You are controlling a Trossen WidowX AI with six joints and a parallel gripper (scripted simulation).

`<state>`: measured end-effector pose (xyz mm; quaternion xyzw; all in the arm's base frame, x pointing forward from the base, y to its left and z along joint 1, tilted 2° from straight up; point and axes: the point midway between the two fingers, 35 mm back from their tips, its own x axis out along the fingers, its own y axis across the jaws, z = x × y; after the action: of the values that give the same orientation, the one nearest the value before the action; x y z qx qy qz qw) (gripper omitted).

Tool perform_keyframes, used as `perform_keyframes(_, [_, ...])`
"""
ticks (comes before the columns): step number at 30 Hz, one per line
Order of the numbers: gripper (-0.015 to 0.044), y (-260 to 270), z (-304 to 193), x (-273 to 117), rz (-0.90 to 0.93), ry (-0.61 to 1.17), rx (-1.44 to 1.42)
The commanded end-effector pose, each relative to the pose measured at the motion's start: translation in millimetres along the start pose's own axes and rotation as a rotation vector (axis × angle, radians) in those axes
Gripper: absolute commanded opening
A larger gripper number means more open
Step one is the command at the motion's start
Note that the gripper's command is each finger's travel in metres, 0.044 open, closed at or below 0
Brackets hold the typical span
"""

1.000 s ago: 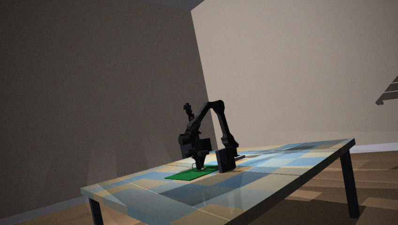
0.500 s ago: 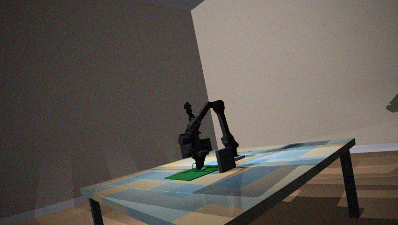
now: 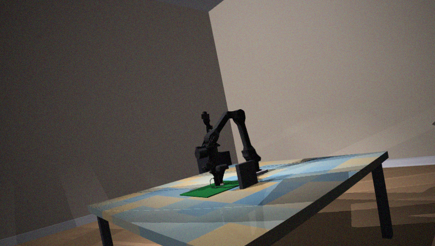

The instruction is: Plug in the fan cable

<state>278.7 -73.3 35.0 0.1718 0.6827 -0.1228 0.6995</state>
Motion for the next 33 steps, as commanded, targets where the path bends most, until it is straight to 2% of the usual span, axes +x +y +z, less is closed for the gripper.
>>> perform_keyframes(1, [0.0105, -1.5, 1.3, -20.3, -0.018, 0.003, 0.040])
perform_keyframes(4, [0.0184, -3.5, 1.1, -43.9, -0.039, 0.003, 0.135])
perform_keyframes(9, [0.0315, -6.3, 1.8, -48.2, -0.044, -0.002, 0.356])
perform_keyframes(14, [0.0440, -5.8, 1.8, -47.6, -0.045, -0.002, 0.351])
perform_keyframes(33, [0.0440, -4.9, -0.3, -45.1, -0.044, -0.002, 0.334])
